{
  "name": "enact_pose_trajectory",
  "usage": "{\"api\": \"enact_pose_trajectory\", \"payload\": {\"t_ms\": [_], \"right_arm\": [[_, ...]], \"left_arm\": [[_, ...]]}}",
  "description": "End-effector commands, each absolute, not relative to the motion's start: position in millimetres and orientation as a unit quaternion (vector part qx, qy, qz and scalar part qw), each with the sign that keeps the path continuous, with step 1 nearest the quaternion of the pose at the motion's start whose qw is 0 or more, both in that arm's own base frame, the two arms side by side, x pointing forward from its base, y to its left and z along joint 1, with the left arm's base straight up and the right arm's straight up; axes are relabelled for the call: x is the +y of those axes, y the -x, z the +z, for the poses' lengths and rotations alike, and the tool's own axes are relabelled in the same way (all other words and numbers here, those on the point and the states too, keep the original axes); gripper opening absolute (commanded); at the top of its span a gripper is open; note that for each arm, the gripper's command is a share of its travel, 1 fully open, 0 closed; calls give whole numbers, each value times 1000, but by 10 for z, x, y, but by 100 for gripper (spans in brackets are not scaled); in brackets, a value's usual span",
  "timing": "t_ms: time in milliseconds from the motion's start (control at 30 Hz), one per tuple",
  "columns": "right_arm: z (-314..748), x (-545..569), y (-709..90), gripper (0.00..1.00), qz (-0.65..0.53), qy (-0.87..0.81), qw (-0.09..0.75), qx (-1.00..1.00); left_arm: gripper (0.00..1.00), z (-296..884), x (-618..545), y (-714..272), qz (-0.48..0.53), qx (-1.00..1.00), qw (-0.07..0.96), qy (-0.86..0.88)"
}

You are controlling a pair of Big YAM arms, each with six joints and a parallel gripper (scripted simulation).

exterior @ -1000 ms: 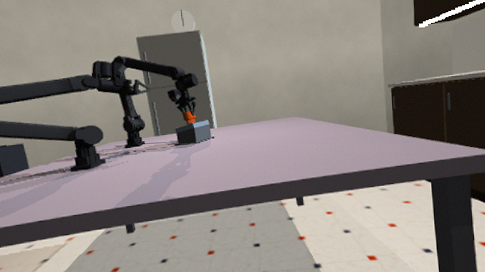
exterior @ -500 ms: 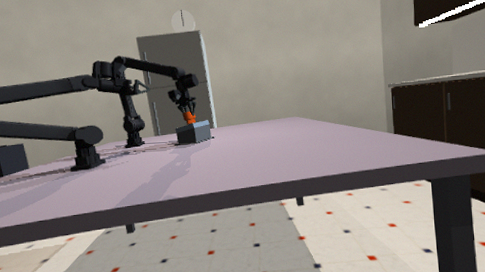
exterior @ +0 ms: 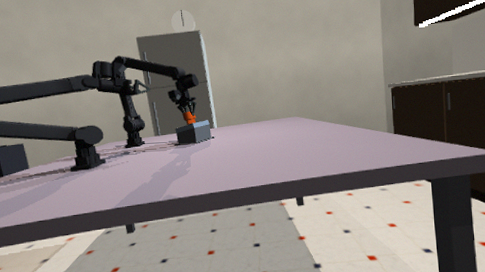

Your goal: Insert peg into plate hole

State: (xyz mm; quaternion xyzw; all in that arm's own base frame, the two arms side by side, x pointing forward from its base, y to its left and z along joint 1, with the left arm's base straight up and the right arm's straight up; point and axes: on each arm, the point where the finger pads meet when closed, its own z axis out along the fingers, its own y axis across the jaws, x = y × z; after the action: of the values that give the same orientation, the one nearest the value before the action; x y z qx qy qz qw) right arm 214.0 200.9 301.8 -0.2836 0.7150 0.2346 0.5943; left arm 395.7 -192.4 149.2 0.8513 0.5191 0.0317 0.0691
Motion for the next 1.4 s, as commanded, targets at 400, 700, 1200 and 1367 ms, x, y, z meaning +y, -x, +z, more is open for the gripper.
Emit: {"api": "enact_pose_trajectory", "payload": {"t_ms": [400,700,1200,1367], "right_arm": [[3208,2013,-2158,100,239,278,605,707],[3208,2013,-2158,100,239,278,605,707],[3208,2013,-2158,100,239,278,605,707],[3208,2013,-2158,100,239,278,605,707]], "left_arm": [[40,1598,-1984,-4110,44,529,91,-843],[40,1619,-1986,-4132,38,521,79,-849],[40,1159,-1940,-3996,29,519,66,-852],[40,1598,-1996,-4158,40,518,85,-851]]}}
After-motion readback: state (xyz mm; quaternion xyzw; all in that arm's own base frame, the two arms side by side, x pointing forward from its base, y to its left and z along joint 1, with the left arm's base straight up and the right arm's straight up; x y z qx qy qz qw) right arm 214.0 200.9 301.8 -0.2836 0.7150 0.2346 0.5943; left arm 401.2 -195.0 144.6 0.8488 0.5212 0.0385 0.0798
